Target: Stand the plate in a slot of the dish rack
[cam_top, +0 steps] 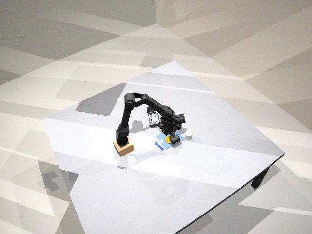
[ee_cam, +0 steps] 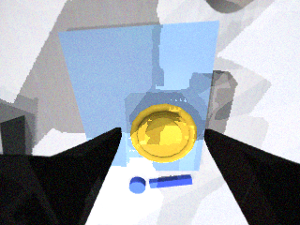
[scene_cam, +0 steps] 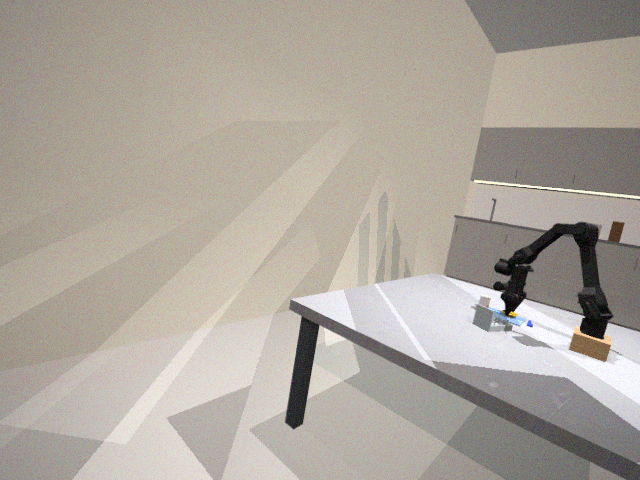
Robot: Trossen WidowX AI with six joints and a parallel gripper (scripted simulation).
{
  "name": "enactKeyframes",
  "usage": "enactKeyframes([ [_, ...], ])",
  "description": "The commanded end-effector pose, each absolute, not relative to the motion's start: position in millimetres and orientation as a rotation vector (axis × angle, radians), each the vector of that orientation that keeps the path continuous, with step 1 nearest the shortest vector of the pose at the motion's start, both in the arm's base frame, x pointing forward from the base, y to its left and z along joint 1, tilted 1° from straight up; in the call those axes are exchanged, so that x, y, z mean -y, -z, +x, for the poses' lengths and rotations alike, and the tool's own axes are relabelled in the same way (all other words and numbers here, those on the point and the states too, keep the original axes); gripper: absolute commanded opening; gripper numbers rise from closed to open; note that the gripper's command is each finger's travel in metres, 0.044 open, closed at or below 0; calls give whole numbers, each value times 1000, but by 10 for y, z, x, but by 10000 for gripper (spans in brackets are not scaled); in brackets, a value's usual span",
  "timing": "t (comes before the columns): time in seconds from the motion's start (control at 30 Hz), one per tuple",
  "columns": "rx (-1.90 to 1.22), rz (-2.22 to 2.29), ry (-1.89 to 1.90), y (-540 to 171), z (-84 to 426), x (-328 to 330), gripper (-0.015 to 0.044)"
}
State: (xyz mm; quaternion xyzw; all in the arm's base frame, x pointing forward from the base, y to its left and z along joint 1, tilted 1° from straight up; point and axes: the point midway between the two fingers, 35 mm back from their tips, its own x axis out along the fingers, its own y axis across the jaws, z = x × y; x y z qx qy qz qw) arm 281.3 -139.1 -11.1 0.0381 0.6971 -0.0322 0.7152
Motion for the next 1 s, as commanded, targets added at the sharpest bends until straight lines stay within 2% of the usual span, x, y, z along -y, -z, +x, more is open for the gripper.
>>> enactKeyframes([
  [0.0,-1548,84,73,183,2797,1394,400],
  [0.07,-1548,84,73,193,2796,1394,400],
  [0.13,-1548,84,73,193,2796,1394,348],
  [0.37,-1548,84,73,193,2796,1394,347],
  [0.73,-1548,84,73,193,2796,1394,273],
  [0.97,-1548,84,73,-31,2852,1425,90],
])
